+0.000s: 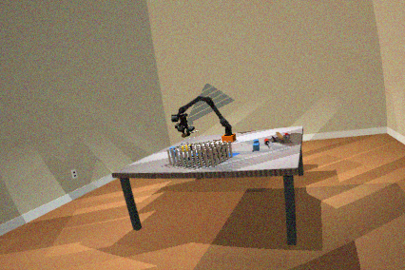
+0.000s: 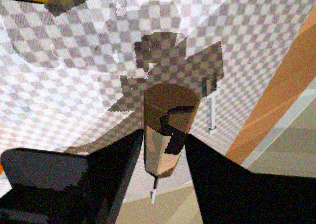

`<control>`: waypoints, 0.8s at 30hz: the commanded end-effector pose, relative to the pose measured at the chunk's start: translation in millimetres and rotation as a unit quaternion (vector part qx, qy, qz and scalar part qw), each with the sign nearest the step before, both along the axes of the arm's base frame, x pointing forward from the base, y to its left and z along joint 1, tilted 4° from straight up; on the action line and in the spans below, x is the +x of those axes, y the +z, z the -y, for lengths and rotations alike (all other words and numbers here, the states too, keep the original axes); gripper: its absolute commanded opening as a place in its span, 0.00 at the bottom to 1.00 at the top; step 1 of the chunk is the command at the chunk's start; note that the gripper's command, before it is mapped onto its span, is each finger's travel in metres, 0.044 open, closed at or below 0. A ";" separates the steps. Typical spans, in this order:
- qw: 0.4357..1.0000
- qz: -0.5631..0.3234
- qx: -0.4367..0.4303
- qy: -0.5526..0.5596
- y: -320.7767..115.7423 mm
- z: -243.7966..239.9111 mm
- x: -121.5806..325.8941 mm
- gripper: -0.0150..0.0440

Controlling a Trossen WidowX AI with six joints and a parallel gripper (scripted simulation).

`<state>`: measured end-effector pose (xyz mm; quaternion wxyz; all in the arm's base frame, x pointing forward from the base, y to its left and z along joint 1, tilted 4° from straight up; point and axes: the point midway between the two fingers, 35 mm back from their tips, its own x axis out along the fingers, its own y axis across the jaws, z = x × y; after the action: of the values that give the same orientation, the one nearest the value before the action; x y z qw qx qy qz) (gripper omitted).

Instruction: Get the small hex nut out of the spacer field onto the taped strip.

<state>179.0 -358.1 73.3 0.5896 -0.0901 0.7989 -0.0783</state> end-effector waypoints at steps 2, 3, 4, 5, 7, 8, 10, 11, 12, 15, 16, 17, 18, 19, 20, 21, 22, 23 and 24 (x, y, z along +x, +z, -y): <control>1.000 -0.004 -0.001 -0.002 -6.4 -0.6 -1.3 0.25; 1.000 -0.004 -0.001 -0.002 -7.3 -0.6 -1.2 0.25; 1.000 -0.004 -0.001 -0.002 -8.3 -0.6 -1.2 0.25; 1.000 -0.004 -0.001 -0.002 -9.2 -0.7 -1.2 0.25; 1.000 -0.004 -0.001 -0.002 -11.1 -0.8 -1.1 0.25; 1.000 -0.004 -0.001 -0.002 -12.1 -0.8 -1.1 0.25; 1.000 -0.004 -0.001 -0.002 -14.0 -0.9 -1.0 0.25; 1.000 -0.004 -0.001 -0.002 -14.9 -0.9 -1.0 0.25; 1.000 -0.004 -0.001 -0.002 -15.9 -1.0 -1.0 0.25; 1.000 -0.004 -0.001 -0.002 -18.7 -1.2 -1.0 0.25; 1.000 -0.004 -0.001 -0.002 -19.6 -1.2 -0.9 0.25; 1.000 -0.004 -0.001 -0.002 -20.6 -1.3 -0.9 0.25; 1.000 -0.004 -0.001 -0.002 -21.5 -1.3 -0.9 0.25; 1.000 -0.004 -0.001 -0.002 -22.5 -1.4 -0.9 0.25; 1.000 -0.004 -0.001 -0.002 -23.4 -1.5 -0.9 0.25; 1.000 -0.004 -0.001 -0.002 -24.3 -1.6 -0.9 0.25; 1.000 -0.004 -0.001 -0.002 -25.3 -1.6 -0.9 0.25; 1.000 -0.004 -0.001 -0.002 -26.2 -1.7 -0.9 0.25; 1.000 -0.004 -0.001 -0.002 -27.2 -1.8 -0.9 0.25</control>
<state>179.6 -357.2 50.5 0.5896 -0.0901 0.7988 -0.0783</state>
